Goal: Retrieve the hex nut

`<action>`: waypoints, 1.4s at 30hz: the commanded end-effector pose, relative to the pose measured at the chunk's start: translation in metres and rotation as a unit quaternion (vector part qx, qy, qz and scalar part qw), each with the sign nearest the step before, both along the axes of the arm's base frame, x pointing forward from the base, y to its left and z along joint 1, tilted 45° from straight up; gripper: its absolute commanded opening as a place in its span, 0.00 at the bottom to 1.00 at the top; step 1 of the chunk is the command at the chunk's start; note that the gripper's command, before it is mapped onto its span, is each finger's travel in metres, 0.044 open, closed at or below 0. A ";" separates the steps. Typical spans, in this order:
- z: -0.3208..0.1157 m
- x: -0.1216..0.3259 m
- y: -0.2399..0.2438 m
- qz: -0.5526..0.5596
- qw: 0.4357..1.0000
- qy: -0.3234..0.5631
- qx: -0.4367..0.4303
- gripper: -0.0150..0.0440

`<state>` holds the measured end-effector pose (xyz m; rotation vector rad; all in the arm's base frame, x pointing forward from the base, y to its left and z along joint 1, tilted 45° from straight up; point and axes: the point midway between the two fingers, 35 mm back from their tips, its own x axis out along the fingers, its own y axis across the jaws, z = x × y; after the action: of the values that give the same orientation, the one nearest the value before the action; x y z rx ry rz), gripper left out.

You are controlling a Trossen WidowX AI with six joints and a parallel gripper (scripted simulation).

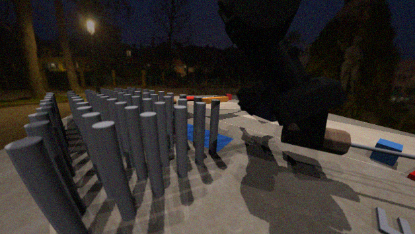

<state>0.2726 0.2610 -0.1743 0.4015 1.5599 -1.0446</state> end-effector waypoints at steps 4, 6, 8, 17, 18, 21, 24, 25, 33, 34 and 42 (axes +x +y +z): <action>-0.005 -0.001 -0.005 0.003 1.000 0.001 -0.001 0.25; -0.006 -0.001 -0.007 0.003 1.000 0.001 -0.001 0.25; -0.007 -0.001 -0.008 0.003 1.000 0.001 -0.001 0.25; -0.012 -0.001 -0.014 0.003 1.000 0.001 -0.001 0.25; -0.013 -0.001 -0.014 0.003 1.000 0.001 -0.001 0.25; -0.015 -0.001 -0.016 0.003 1.000 0.001 -0.001 0.25; -0.016 -0.002 -0.018 0.003 1.000 0.001 -0.001 0.25; -0.017 -0.002 -0.019 0.003 1.000 0.001 -0.001 0.25; -0.021 -0.002 -0.024 0.003 1.000 0.001 -0.002 0.25; -0.022 -0.002 -0.025 0.003 1.000 0.001 -0.002 0.25; -0.026 -0.003 -0.030 0.003 1.000 0.001 -0.002 0.25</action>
<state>0.2719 0.2333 -0.1980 0.4005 1.5582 -1.0474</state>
